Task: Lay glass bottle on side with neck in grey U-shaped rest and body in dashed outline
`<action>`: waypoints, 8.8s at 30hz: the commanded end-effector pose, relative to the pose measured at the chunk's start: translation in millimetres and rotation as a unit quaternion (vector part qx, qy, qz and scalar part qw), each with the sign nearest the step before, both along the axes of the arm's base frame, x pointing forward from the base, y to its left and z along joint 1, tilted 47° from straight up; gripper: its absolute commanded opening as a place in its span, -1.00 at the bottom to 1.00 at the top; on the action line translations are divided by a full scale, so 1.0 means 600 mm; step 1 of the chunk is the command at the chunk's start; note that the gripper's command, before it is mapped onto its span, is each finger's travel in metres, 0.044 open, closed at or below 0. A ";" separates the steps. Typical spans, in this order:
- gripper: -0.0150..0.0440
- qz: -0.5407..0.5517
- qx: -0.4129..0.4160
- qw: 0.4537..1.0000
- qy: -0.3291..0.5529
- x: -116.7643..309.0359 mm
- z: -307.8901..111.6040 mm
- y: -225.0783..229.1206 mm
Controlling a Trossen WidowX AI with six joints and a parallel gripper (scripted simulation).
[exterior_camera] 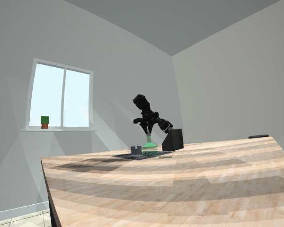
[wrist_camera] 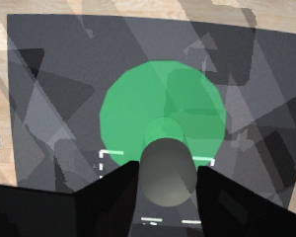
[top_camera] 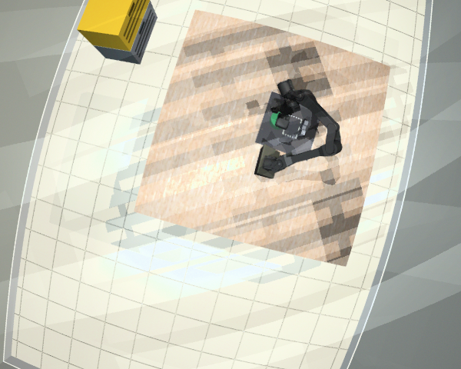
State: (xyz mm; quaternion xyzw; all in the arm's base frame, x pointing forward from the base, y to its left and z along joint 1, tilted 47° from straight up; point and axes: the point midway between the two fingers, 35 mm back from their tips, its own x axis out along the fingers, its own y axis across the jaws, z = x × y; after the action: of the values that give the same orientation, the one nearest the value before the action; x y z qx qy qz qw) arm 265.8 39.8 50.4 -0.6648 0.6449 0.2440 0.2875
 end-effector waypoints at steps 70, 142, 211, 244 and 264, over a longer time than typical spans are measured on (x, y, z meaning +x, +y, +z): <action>-0.14 -0.011 0.084 0.996 0.008 -0.004 0.108 -0.091; -0.14 0.012 0.156 0.988 0.009 -0.008 0.157 -0.234; -0.14 -0.001 0.150 0.989 -0.005 -0.007 0.148 -0.306; -0.14 -0.008 0.141 0.990 -0.005 -0.006 0.141 -0.313; -0.14 -0.011 0.128 0.992 -0.005 -0.007 0.142 -0.320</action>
State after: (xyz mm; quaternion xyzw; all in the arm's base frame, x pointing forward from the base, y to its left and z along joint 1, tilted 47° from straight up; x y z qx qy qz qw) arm 261.8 -152.3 135.8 -0.6167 0.6146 0.3172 0.3758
